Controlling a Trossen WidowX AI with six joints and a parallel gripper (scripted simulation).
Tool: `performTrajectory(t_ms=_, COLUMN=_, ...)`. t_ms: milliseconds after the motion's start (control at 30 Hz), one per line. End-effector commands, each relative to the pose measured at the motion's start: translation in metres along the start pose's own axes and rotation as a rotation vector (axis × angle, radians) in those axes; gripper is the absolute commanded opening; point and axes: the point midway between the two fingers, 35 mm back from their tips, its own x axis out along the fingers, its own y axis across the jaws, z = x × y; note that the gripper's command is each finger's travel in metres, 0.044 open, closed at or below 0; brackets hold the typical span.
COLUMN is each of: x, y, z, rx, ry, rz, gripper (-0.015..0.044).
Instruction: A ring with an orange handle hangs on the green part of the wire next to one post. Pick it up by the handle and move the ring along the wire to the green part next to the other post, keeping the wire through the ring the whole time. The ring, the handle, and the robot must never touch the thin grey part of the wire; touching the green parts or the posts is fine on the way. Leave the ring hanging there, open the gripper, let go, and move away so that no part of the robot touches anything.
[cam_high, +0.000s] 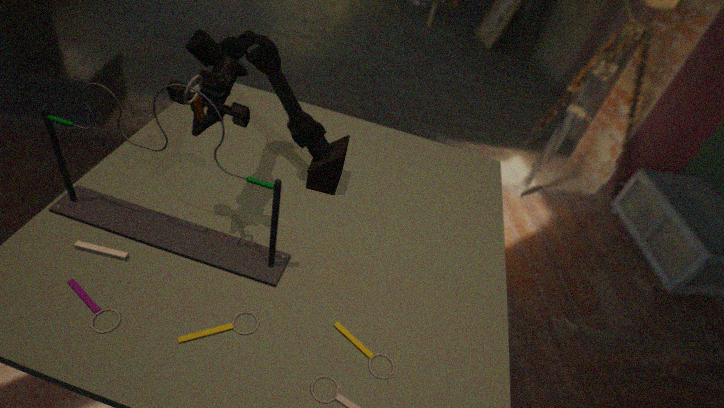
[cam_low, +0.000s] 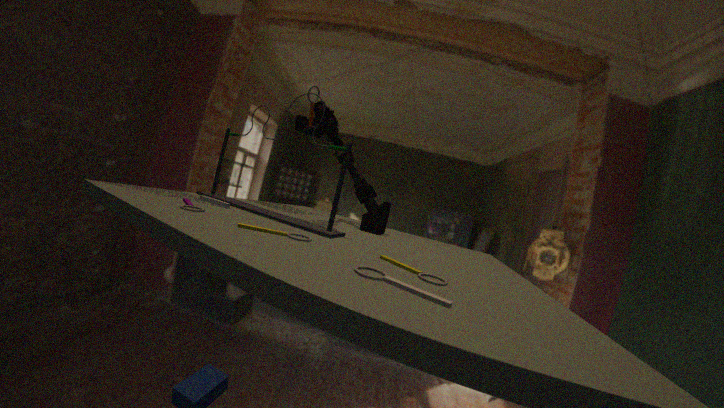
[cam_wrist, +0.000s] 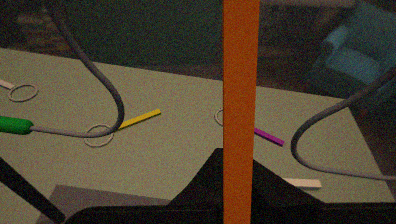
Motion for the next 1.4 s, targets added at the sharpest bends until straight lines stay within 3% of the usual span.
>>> performTrajectory(t_ms=0, x=-0.001, y=-0.002, z=0.001, rx=-0.040, ry=0.002, rz=-0.020, gripper=-0.0150)
performTrajectory(t_ms=1367, x=-0.005, y=-0.021, z=0.006, rx=-0.489, ry=0.050, rz=-0.256, gripper=-0.0150)
